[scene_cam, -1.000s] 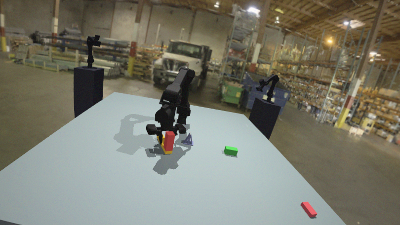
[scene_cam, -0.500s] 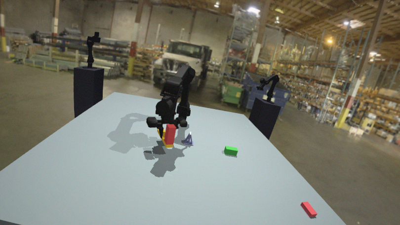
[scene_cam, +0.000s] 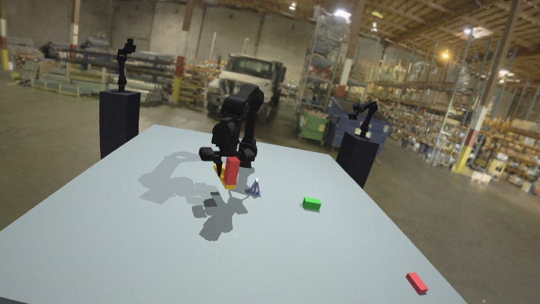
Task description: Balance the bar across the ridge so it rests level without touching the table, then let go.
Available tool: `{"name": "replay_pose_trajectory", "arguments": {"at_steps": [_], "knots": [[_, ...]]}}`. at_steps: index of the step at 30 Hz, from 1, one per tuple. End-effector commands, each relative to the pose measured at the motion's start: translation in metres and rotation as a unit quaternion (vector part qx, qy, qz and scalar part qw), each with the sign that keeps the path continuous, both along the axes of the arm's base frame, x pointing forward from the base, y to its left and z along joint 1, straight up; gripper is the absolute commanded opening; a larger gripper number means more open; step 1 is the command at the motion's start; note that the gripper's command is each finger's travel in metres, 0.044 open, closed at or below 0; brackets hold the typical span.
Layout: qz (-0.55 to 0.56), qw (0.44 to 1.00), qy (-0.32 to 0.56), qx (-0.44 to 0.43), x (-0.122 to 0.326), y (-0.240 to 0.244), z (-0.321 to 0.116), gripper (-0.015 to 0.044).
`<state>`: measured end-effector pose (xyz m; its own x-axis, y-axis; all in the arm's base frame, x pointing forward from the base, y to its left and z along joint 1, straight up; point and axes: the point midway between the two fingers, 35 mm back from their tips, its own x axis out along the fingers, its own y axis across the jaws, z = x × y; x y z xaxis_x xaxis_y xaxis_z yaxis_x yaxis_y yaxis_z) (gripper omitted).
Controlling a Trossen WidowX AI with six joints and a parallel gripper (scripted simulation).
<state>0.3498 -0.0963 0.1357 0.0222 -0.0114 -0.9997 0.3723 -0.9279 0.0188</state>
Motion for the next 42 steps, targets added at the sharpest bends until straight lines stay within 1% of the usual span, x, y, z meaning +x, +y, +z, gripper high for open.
{"name": "replay_pose_trajectory", "arguments": {"at_steps": [1,9,17,24,33,42], "knots": [[-0.002,1.0,-0.005,0.001,0.0,0.001,0.013,0.0],[0.006,1.0,-0.005,0.001,-0.004,0.004,0.027,0.0],[0.112,0.994,-0.004,0.0,-0.019,0.031,0.03,0.0],[0.211,0.977,-0.002,-0.002,-0.034,0.054,0.031,0.0],[0.348,0.937,-0.001,-0.004,-0.057,0.08,0.03,0.0],[0.501,0.865,0.001,-0.007,-0.081,0.1,0.026,0.0]]}}
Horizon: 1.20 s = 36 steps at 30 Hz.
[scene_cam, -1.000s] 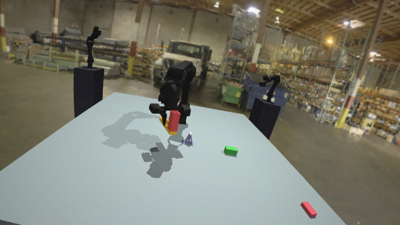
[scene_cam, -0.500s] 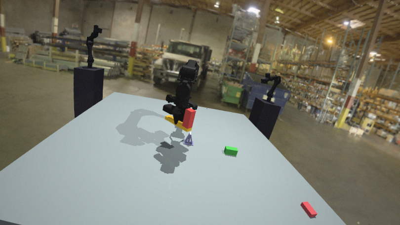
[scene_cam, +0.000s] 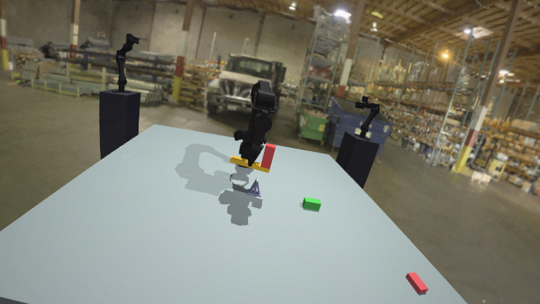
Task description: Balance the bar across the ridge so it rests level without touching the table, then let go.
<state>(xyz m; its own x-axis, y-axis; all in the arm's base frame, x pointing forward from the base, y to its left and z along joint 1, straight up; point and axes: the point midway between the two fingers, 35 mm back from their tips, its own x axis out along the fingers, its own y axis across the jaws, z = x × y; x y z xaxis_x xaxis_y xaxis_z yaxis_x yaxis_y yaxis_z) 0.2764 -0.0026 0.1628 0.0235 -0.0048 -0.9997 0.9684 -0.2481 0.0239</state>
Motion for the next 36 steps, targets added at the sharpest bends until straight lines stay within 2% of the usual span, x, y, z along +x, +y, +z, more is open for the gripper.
{"name": "replay_pose_trajectory", "arguments": {"at_steps": [1,36], "knots": [[0.069,0.998,-0.001,0.001,-0.007,0.007,-0.001,0.0],[0.086,0.996,-0.002,0.0,-0.001,0.007,-0.045,0.0]]}}
